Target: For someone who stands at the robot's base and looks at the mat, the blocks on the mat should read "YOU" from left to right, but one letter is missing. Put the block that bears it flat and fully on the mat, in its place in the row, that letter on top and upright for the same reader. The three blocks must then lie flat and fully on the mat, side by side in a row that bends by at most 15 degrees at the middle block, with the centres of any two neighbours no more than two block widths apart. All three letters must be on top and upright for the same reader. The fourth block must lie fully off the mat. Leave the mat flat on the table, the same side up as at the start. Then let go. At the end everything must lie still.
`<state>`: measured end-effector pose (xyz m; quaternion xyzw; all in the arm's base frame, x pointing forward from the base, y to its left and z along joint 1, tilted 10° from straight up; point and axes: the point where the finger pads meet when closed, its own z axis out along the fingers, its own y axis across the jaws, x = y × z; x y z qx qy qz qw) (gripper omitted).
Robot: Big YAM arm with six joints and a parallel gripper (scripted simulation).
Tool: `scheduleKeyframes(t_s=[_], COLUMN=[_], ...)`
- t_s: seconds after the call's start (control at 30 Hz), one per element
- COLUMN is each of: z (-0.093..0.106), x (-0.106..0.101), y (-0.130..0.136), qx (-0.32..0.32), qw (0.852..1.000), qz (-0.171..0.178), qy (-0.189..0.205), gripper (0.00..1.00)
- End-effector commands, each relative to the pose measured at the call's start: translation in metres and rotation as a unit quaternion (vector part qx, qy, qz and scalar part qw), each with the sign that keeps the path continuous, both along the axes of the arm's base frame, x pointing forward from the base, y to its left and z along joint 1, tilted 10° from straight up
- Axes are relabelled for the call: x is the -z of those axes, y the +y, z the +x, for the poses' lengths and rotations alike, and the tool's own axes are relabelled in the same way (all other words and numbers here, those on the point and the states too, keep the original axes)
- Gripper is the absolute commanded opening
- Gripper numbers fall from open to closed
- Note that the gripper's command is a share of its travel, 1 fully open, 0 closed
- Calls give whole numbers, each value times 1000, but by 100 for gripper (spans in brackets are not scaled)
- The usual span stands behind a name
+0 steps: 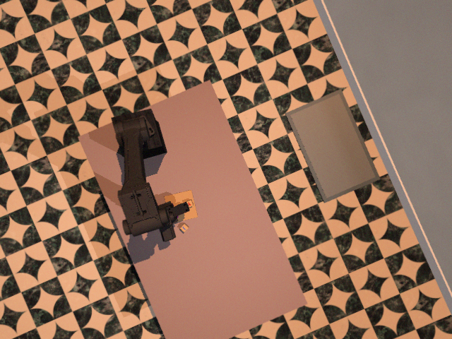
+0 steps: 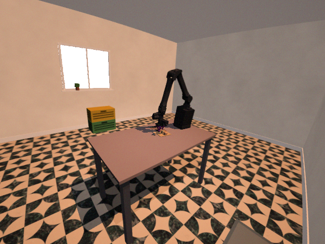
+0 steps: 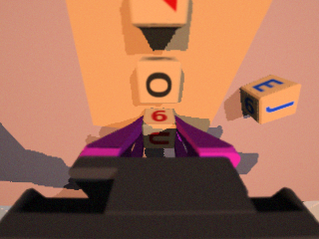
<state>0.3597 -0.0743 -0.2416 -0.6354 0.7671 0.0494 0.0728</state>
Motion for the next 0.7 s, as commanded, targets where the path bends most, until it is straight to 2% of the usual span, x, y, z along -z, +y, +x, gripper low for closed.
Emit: scheduleKeyframes(t_s=[0.0, 0.2, 0.33, 0.67], z=[12, 9, 15, 14], x=[-7, 2, -1, -1], y=[2, 3, 2, 2], qx=[2, 1, 1, 1], qw=[1000, 1000, 1000, 1000], qz=[-1, 0, -3, -2], qy=[-9, -6, -15, -13], gripper=[25, 25, 25, 25])
